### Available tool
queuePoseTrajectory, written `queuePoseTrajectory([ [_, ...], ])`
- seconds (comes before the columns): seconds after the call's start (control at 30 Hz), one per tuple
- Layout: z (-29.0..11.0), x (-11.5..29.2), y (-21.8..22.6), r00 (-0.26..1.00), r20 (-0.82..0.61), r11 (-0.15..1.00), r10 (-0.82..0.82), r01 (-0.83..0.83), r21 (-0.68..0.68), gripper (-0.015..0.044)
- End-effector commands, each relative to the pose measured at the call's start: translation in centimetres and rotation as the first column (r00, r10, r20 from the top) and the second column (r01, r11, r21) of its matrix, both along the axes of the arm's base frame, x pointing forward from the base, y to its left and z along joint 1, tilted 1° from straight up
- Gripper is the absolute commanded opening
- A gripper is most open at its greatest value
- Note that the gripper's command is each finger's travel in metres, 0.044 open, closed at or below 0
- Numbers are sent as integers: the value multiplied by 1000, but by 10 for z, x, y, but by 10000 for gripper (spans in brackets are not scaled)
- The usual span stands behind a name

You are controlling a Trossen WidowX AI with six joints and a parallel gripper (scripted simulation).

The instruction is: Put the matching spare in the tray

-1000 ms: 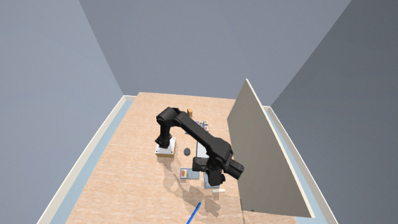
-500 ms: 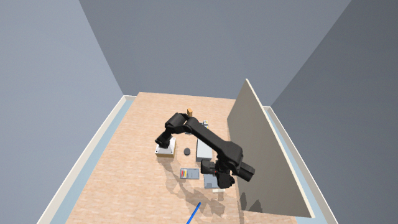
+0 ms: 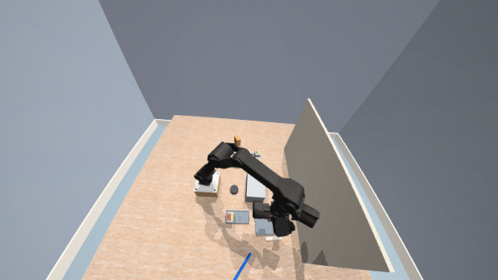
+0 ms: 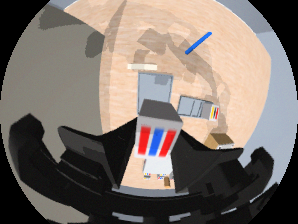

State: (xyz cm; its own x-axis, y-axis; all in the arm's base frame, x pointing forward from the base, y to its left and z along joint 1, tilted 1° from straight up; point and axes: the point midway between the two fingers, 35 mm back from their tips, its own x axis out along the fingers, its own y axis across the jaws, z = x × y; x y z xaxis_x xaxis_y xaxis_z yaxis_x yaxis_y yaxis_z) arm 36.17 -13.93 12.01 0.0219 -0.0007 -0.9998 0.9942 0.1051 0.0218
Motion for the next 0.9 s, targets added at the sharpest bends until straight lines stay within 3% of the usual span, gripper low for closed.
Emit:
queuePoseTrajectory([
  [0.0, -7, 0, 0, 1000, -6, 1000, -3, 3, 3, 0],
  [0.87, -32, 4, -1, 1000, -5, 1000, -3, 3, 3, 0],
])
